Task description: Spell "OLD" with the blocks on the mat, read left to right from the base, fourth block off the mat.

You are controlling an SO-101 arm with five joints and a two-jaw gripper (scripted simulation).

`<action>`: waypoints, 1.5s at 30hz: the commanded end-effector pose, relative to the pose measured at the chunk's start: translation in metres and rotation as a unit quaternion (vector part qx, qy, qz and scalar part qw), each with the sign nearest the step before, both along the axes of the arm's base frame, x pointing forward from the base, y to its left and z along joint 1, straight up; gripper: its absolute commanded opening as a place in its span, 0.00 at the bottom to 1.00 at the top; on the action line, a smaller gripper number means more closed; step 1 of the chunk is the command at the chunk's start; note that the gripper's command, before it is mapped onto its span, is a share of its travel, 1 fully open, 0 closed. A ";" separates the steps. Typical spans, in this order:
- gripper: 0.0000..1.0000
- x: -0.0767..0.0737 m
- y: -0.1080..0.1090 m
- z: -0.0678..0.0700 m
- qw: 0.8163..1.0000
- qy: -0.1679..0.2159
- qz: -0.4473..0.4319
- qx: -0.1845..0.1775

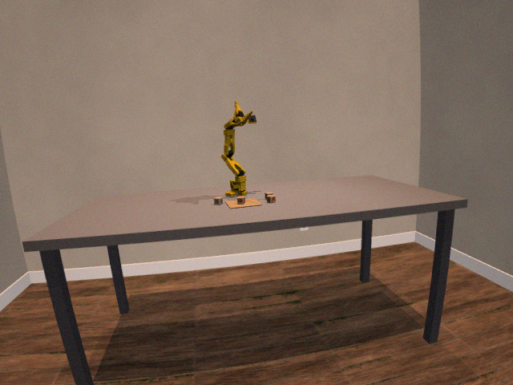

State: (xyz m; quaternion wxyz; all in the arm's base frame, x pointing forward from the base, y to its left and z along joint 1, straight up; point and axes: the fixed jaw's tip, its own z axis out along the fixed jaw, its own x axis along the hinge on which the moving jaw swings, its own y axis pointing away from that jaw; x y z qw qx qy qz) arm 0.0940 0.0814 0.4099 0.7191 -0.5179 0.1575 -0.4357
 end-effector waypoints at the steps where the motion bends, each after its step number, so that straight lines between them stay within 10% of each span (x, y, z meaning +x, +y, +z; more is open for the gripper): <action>1: 1.00 -0.003 -0.003 0.004 1.000 -0.009 0.000 0.009; 19: 1.00 -0.025 -0.023 0.011 0.998 -0.044 0.000 0.042; 45: 1.00 0.000 -0.011 -0.016 0.996 0.077 -0.005 0.050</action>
